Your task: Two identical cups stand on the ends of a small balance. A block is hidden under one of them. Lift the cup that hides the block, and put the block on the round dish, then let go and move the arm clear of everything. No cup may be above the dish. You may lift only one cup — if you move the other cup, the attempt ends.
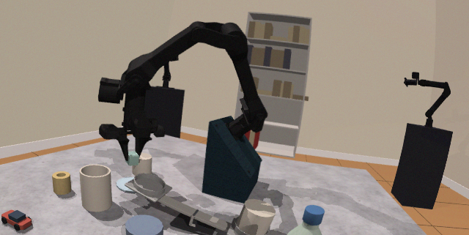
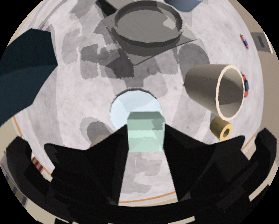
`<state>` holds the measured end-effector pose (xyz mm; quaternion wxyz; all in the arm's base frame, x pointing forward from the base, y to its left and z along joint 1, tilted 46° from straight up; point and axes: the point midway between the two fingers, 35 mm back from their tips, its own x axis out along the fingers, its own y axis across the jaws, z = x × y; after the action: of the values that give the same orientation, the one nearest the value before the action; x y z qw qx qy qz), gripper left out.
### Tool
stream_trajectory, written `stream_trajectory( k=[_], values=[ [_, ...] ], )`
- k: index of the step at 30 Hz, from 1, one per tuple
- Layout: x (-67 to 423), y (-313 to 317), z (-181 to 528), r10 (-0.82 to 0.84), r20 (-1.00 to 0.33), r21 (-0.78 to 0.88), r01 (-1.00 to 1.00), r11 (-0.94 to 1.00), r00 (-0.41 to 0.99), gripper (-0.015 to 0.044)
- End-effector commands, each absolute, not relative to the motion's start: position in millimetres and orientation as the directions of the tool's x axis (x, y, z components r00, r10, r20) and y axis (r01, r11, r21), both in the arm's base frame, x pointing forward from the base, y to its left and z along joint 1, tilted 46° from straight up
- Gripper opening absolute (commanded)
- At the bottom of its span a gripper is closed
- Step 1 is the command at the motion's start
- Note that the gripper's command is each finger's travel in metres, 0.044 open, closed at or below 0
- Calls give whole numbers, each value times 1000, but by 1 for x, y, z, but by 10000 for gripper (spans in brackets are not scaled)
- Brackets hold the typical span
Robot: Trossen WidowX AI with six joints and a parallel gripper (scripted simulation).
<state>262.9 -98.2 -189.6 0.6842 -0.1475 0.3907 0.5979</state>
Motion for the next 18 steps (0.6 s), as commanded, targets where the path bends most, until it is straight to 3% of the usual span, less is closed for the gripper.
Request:
stream_trajectory(
  k=[1,18],
  values=[
    [251,-99,-205,702,-712,268,-933,240,-24,0],
    [240,-68,-248,705,-709,268,-933,238,-24,0]
  ],
)
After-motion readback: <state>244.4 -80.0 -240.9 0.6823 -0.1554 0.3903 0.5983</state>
